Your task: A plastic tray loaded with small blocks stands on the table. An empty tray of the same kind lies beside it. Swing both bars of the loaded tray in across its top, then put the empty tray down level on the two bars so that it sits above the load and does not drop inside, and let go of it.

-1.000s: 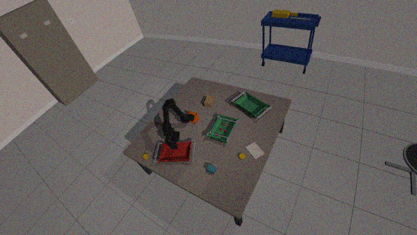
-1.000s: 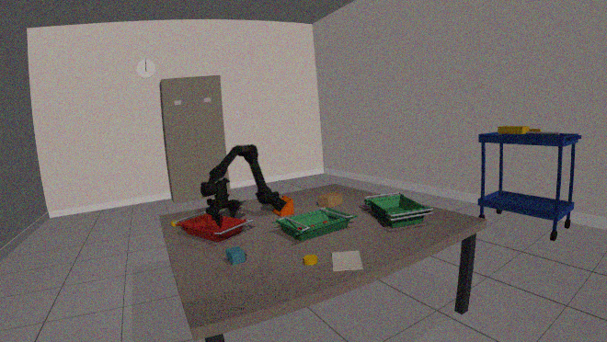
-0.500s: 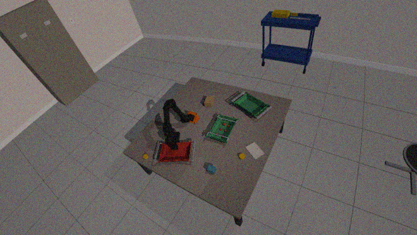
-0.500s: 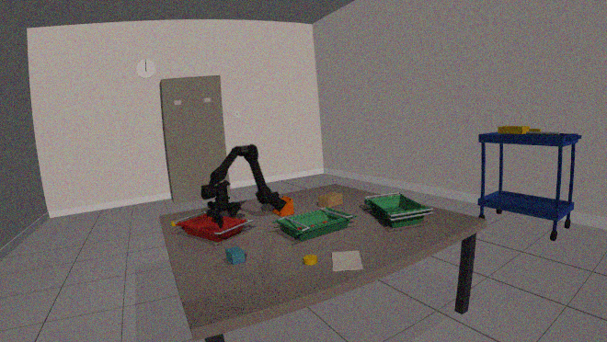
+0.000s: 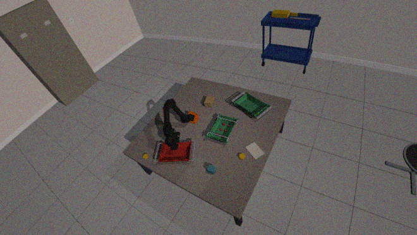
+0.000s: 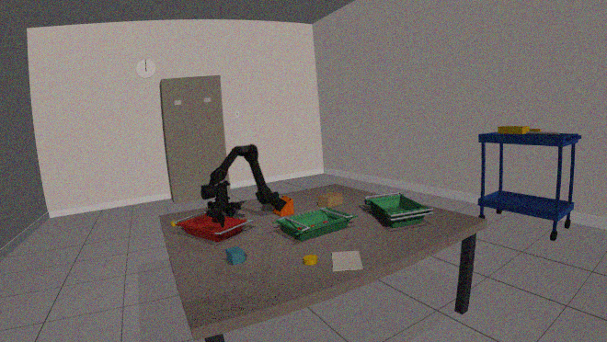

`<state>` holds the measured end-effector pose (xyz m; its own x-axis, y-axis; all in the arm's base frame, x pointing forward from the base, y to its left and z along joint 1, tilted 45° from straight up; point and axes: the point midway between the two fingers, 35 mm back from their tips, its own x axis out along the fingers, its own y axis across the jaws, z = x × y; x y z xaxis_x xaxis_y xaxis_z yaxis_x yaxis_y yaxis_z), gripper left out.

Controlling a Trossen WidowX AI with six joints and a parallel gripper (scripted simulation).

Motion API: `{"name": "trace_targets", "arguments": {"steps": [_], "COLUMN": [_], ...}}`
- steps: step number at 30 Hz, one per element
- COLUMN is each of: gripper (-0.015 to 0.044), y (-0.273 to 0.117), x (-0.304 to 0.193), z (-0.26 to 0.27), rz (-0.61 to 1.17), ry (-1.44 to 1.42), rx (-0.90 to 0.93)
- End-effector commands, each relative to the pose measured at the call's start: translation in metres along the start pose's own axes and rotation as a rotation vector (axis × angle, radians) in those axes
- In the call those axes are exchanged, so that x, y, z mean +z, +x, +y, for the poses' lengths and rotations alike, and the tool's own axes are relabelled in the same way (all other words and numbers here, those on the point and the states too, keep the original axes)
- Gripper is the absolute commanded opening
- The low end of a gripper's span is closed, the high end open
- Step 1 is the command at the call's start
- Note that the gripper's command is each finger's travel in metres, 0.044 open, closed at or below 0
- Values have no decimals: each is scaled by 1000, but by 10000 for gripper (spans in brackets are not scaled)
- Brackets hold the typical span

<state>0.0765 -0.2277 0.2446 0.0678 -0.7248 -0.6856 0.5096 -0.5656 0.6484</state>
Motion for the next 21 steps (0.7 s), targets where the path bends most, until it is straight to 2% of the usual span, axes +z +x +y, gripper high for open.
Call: {"name": "trace_targets", "arguments": {"steps": [1,21], "gripper": [175,41], "y": [1,1], "x": [0,0], "z": [-1,-1], "rz": [2,2], "ry": [-6,-6], "rx": [-6,-6]}}
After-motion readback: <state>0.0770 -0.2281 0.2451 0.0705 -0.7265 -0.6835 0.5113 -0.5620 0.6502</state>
